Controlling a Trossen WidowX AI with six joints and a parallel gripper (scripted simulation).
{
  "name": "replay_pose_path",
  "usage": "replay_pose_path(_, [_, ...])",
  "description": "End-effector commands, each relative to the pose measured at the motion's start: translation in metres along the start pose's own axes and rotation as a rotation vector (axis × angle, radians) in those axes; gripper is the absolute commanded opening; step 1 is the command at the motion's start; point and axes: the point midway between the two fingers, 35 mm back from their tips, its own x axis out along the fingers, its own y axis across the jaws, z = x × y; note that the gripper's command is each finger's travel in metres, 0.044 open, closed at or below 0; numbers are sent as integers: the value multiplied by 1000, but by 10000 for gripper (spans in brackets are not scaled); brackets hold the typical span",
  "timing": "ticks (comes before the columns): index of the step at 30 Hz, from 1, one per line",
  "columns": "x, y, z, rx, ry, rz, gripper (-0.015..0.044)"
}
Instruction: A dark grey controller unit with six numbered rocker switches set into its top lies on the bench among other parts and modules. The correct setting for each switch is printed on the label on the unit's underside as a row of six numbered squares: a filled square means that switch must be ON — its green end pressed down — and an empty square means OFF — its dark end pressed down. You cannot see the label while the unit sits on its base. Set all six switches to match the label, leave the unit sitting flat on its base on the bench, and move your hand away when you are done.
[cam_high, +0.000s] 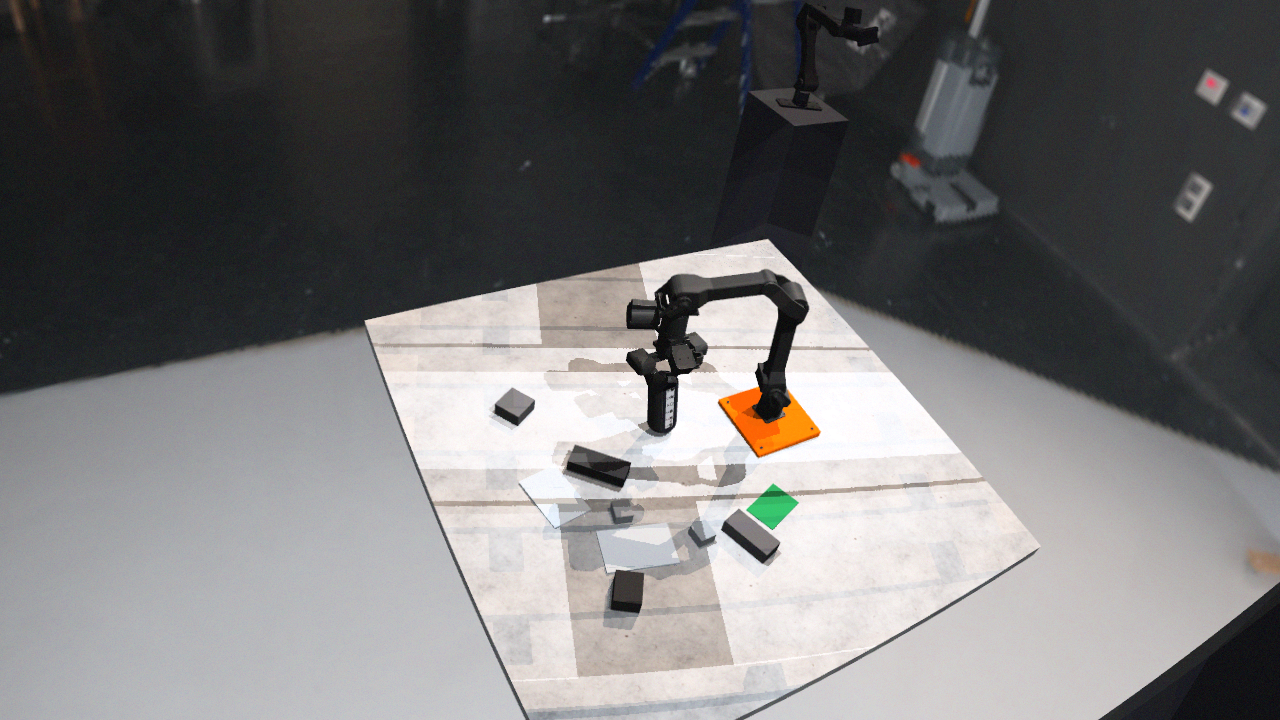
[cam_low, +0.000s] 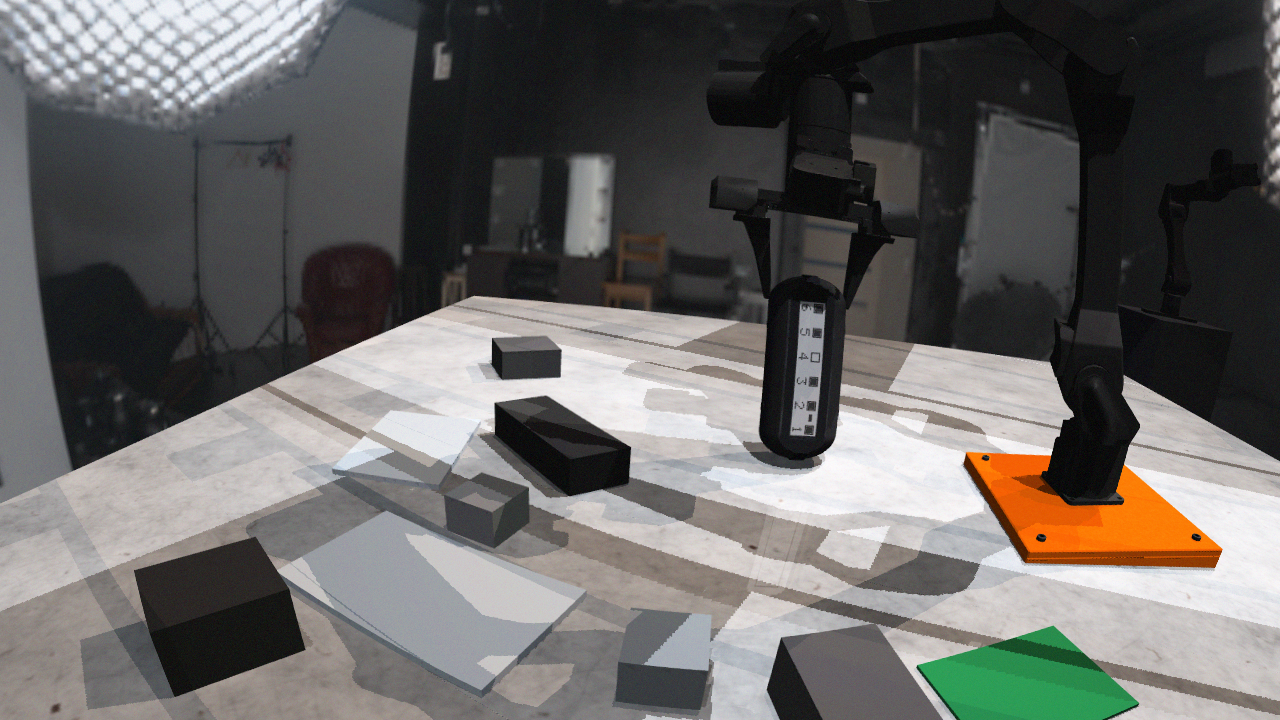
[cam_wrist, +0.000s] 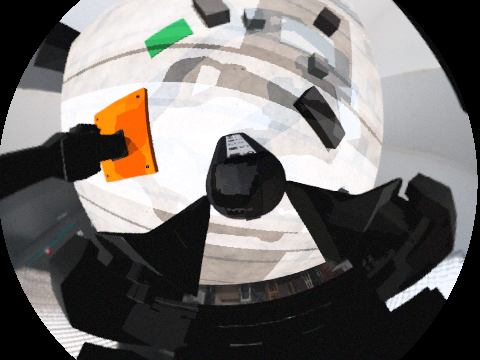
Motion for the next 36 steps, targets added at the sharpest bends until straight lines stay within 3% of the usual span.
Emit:
replay_pose_path(1, [5,-1,-4,-6,11,12,338])
replay_pose_path(36, [12,-1,-30,-7,63,12,338])
